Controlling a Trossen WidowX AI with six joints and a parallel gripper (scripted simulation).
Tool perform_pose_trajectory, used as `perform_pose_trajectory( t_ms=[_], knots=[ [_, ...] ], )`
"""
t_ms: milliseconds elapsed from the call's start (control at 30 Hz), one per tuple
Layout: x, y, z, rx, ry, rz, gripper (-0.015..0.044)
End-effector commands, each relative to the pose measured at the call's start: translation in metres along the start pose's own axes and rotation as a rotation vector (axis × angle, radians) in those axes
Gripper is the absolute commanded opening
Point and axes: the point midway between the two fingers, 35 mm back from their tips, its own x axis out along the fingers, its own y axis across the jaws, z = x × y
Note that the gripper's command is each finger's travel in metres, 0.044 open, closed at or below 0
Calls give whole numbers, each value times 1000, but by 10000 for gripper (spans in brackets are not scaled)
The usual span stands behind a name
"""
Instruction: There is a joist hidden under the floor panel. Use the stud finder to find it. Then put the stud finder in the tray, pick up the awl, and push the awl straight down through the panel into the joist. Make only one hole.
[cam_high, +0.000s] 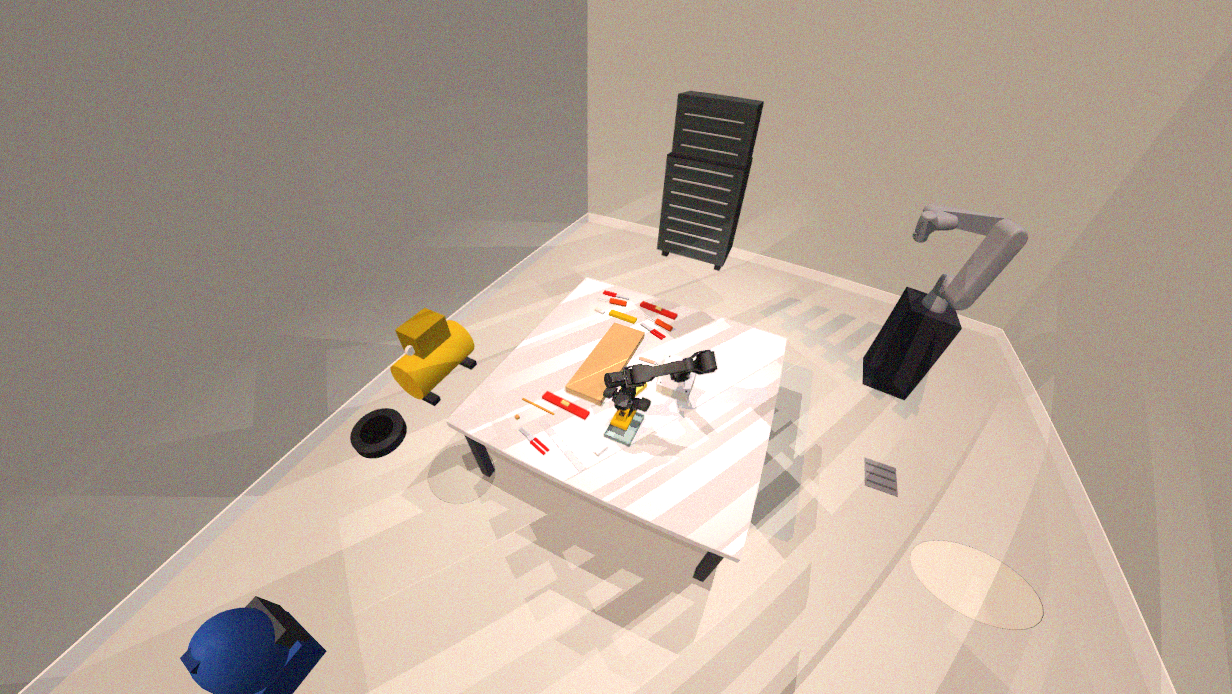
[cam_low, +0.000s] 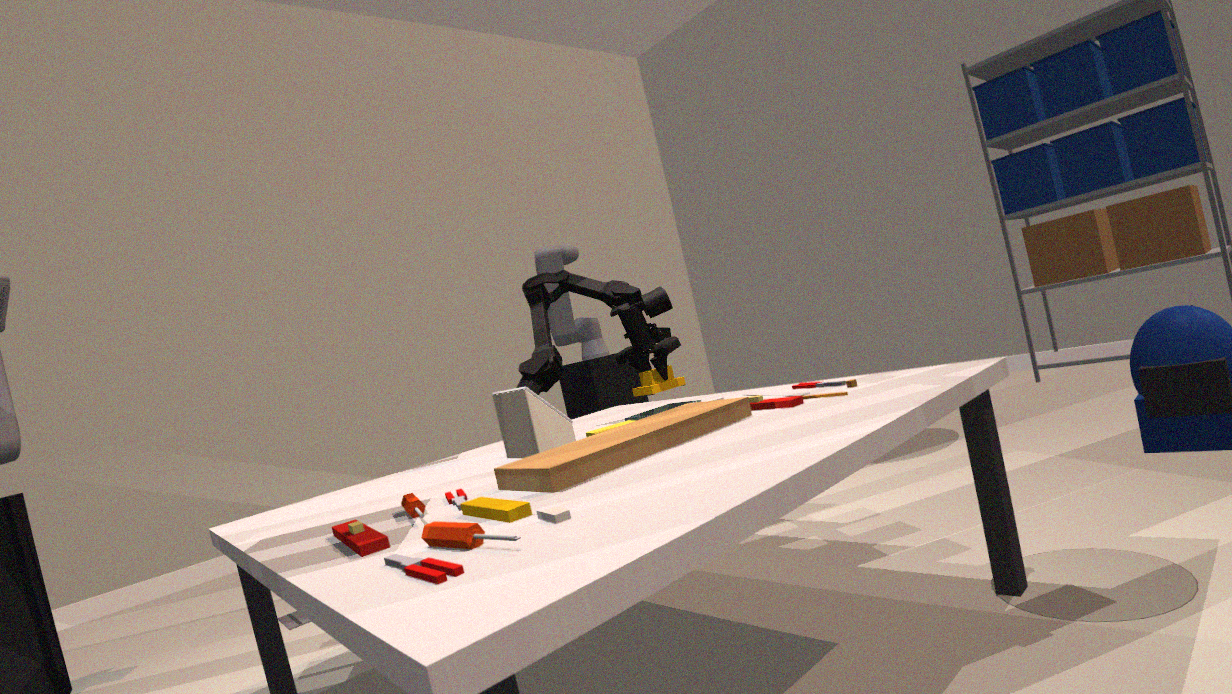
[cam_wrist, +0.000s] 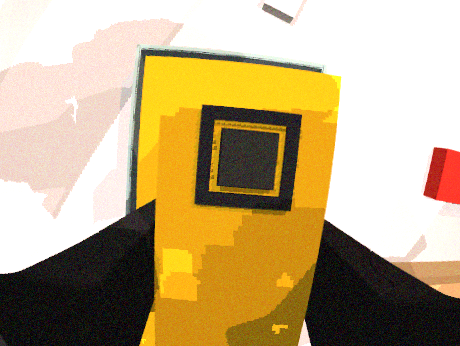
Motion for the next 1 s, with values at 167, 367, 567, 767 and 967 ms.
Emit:
perform_pose_trajectory(
  t_ms=[167,367,567,767,967],
  knots=[
    [13,0,-4,5,1,-1,0],
    [21,0,-6,5,0,-1,0],
    [30,1,-8,6,-2,-1,0],
    [38,2,-10,7,-6,-2,0],
    [44,4,-12,8,-10,-2,0]
  ],
)
